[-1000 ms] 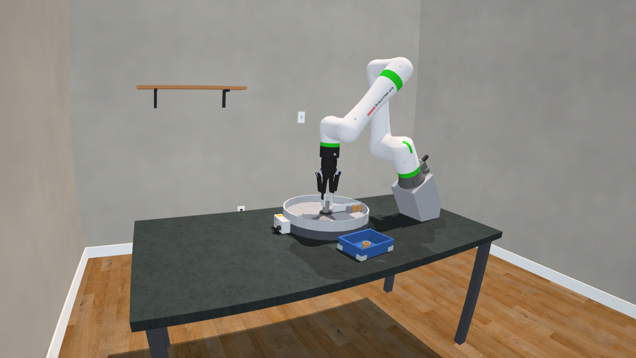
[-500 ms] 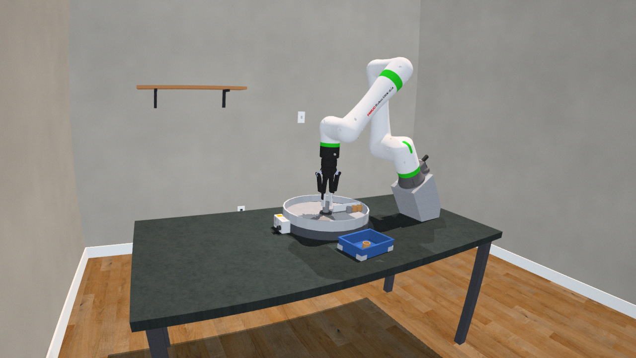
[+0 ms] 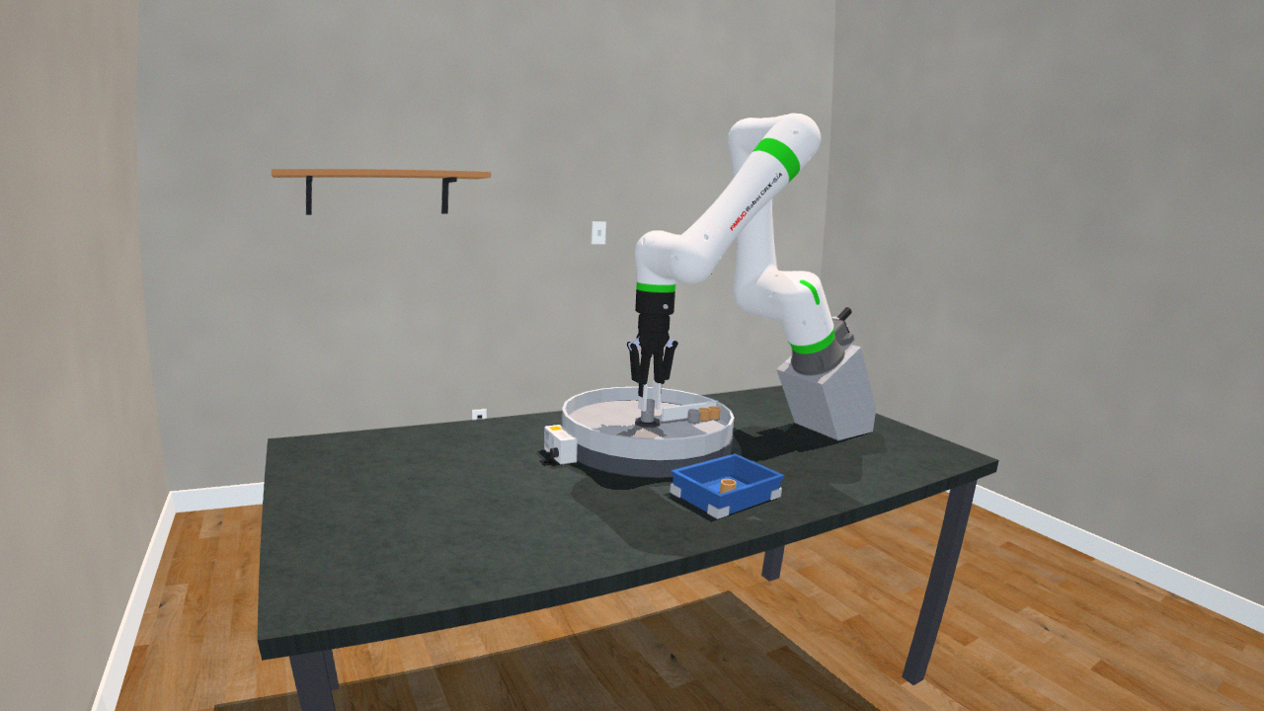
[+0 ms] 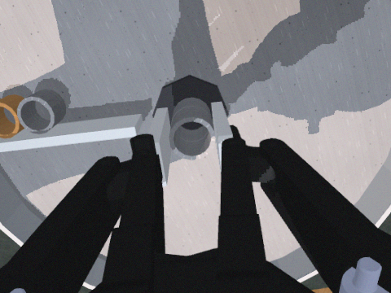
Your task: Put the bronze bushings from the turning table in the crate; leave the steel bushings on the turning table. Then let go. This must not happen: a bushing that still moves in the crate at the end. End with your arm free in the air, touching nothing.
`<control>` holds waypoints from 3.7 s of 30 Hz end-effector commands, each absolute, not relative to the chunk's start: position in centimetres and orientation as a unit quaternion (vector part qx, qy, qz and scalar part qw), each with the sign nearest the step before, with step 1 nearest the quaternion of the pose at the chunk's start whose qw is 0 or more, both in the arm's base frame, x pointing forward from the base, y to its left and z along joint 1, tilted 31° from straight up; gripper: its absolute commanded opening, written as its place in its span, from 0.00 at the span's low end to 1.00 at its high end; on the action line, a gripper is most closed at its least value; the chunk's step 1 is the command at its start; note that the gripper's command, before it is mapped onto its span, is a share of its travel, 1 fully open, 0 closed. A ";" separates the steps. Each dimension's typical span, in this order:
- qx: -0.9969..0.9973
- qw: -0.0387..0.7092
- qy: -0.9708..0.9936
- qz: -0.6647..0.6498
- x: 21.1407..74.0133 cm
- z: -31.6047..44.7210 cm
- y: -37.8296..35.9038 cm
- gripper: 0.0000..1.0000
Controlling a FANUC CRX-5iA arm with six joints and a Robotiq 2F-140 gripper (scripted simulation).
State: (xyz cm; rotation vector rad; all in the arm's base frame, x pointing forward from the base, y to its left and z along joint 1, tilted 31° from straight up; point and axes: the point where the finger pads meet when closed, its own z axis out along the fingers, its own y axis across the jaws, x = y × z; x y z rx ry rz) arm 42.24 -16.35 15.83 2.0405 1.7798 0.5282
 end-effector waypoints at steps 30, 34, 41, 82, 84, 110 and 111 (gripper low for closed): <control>0.726 0.190 0.633 0.188 42.3 15.8 -16.4 0.24; 0.726 0.190 0.633 0.188 42.3 15.8 -16.4 0.24; 0.726 0.190 0.633 0.188 42.3 15.8 -16.4 0.24; 0.726 0.190 0.633 0.188 39.9 19.7 -16.2 0.24; 0.726 0.190 0.633 0.188 39.9 19.7 -16.2 0.24; 0.726 0.190 0.633 0.188 39.9 19.7 -16.2 0.24; 0.726 0.190 0.633 0.188 39.9 19.7 -16.2 0.24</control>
